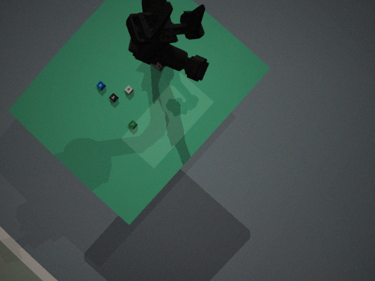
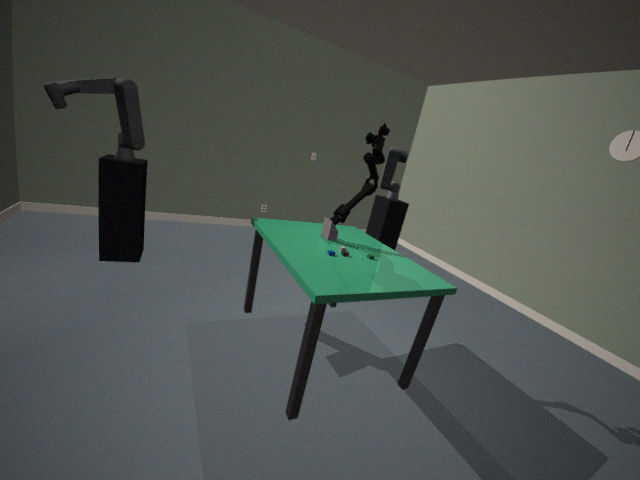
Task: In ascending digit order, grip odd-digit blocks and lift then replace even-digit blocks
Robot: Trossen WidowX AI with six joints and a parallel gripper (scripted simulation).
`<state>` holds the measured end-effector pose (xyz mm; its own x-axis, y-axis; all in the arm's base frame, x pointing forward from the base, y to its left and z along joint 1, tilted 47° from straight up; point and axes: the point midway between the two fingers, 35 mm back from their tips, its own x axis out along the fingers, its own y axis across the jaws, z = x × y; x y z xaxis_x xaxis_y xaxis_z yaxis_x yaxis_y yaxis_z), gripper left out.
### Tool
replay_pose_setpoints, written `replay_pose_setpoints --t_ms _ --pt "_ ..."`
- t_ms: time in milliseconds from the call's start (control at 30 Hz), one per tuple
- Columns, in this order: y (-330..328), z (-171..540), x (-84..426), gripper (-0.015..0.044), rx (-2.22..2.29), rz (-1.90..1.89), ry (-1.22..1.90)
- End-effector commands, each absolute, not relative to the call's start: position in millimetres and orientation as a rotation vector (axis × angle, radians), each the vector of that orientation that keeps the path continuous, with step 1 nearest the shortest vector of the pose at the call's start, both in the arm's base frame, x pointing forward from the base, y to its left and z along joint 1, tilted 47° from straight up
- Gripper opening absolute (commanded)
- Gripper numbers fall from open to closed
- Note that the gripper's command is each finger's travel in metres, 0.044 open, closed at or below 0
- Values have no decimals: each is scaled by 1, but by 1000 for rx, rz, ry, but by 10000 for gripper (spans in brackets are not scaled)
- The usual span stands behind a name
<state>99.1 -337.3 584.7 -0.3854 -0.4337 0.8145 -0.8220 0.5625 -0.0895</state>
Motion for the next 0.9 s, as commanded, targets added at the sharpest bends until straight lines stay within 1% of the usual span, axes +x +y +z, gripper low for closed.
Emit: replay_pose_setpoints --t_ms 0,33,100,267,433,633,867 --pt "-341 583 103 400 1011 598 -2013" --pt "-352 578 117 400 1025 487 -1989" --pt "-388 553 163 400 1057 129 -1861" --pt "-424 511 220 400 1066 -241 -1625" --pt "-454 440 291 400 1034 -598 -1231" --pt "-462 339 361 400 948 -839 -697" --pt "-436 211 415 400 805 -892 -56"
